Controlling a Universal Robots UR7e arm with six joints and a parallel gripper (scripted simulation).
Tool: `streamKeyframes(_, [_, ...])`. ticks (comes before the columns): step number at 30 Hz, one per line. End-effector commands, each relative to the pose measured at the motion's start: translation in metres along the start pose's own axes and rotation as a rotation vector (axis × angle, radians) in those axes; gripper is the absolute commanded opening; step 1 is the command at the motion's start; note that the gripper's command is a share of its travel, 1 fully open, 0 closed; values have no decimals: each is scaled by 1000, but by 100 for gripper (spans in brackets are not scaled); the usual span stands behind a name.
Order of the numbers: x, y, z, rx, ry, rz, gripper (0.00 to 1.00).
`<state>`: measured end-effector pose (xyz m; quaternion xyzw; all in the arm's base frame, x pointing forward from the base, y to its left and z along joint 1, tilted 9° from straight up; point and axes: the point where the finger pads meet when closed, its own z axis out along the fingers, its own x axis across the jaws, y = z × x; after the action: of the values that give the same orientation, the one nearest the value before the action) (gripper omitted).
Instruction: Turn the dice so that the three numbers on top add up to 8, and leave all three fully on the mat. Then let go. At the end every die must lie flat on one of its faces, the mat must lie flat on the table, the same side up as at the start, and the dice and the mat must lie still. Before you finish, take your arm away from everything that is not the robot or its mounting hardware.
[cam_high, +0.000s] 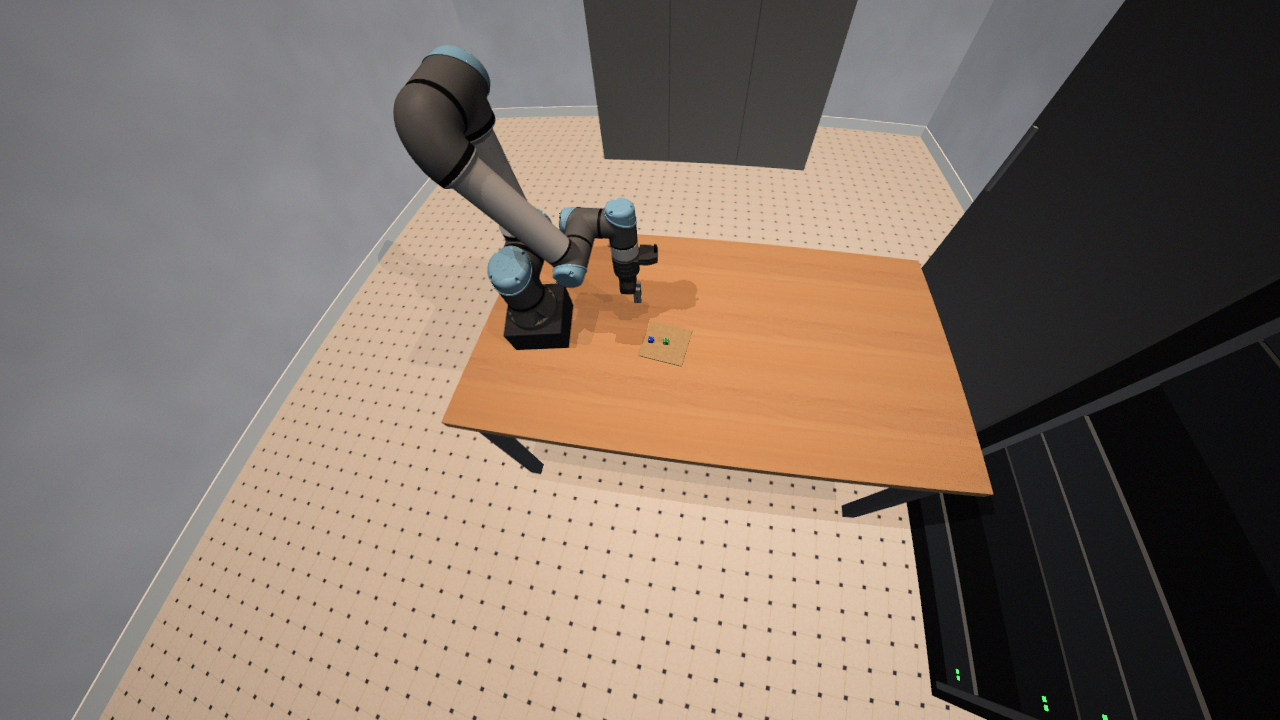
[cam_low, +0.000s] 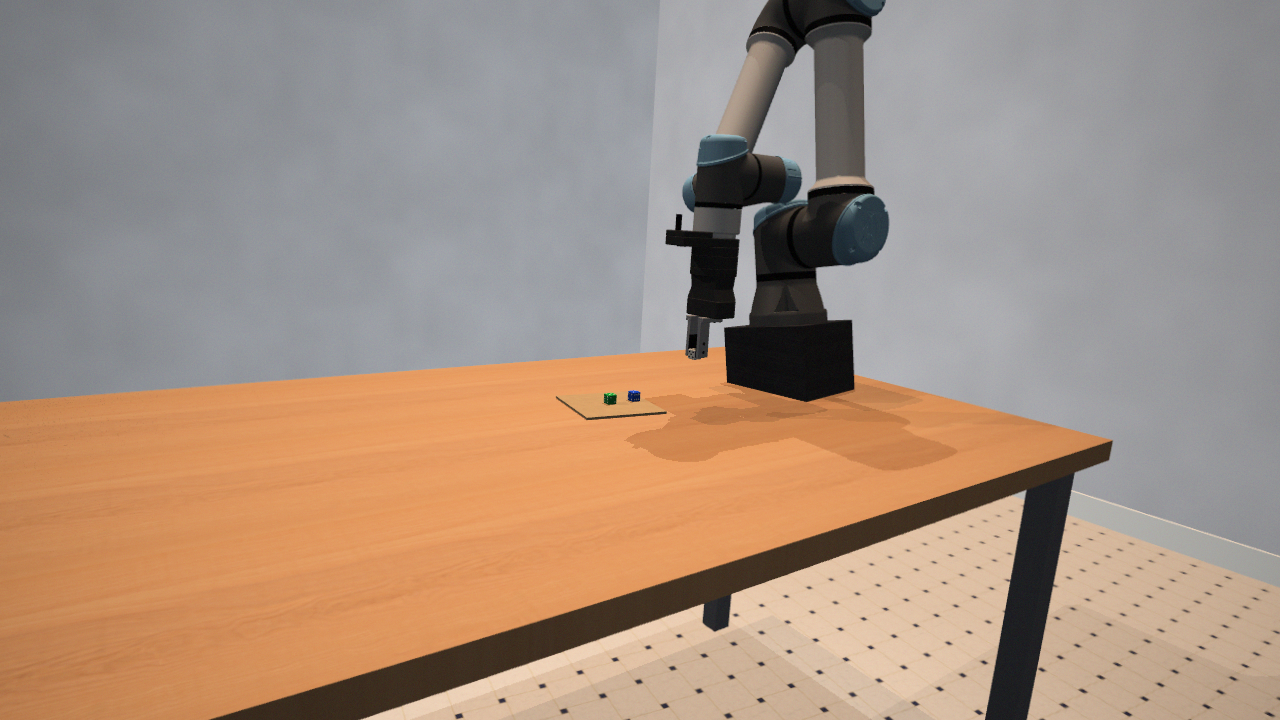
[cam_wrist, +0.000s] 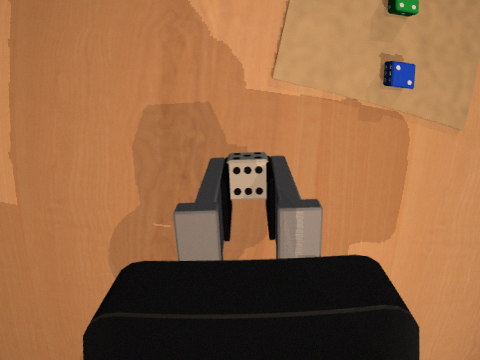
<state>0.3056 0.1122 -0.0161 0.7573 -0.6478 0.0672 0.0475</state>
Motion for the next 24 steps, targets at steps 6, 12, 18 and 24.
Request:
streamKeyframes(6, [0,0,-9,-2,0,0,34])
streamKeyframes(12, [0,0,-9,-2,0,0,34])
streamKeyframes(18, [0,0,-9,-2,0,0,34])
streamKeyframes(24, [0,0,-9,-2,0,-2,34])
